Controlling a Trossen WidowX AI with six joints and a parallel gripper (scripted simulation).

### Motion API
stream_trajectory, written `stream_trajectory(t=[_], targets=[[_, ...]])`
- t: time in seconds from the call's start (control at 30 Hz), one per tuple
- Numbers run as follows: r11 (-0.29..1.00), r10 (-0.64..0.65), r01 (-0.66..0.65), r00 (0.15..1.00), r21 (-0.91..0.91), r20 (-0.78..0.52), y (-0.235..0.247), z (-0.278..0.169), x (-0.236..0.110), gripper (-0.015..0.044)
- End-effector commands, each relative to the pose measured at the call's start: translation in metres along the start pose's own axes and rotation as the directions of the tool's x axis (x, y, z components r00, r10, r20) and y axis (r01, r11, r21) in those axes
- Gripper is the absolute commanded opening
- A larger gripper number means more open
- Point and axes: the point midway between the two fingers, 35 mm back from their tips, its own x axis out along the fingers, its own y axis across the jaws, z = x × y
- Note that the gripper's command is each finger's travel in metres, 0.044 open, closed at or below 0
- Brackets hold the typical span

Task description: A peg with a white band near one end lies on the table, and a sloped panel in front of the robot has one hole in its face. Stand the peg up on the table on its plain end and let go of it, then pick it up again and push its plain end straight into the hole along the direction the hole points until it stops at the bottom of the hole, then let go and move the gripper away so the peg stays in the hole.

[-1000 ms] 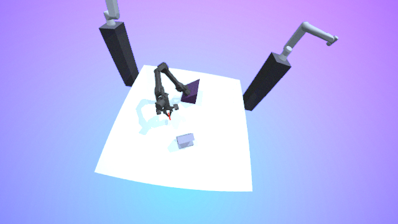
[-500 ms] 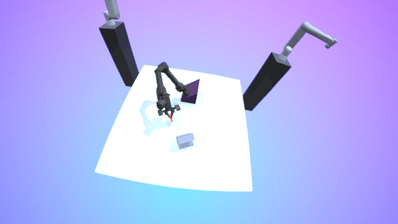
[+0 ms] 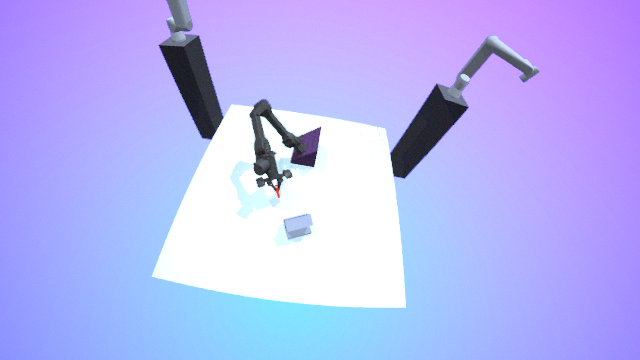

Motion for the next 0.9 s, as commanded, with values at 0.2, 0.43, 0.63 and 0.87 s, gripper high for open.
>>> stream_trajectory(t=[0.2,0.43,0.63,0.87], targets=[[0.999,0.007,-0.009,0.998,-0.037,-0.063,-0.006,-0.006,0.003,0.0000],[0.998,0.013,-0.020,0.994,-0.062,-0.107,-0.010,-0.011,0.005,0.0000],[0.996,0.019,-0.031,0.989,-0.084,-0.144,-0.014,-0.015,0.007,0.0000],[0.993,0.025,-0.046,0.982,-0.108,-0.188,-0.018,-0.019,0.008,0.0000]])
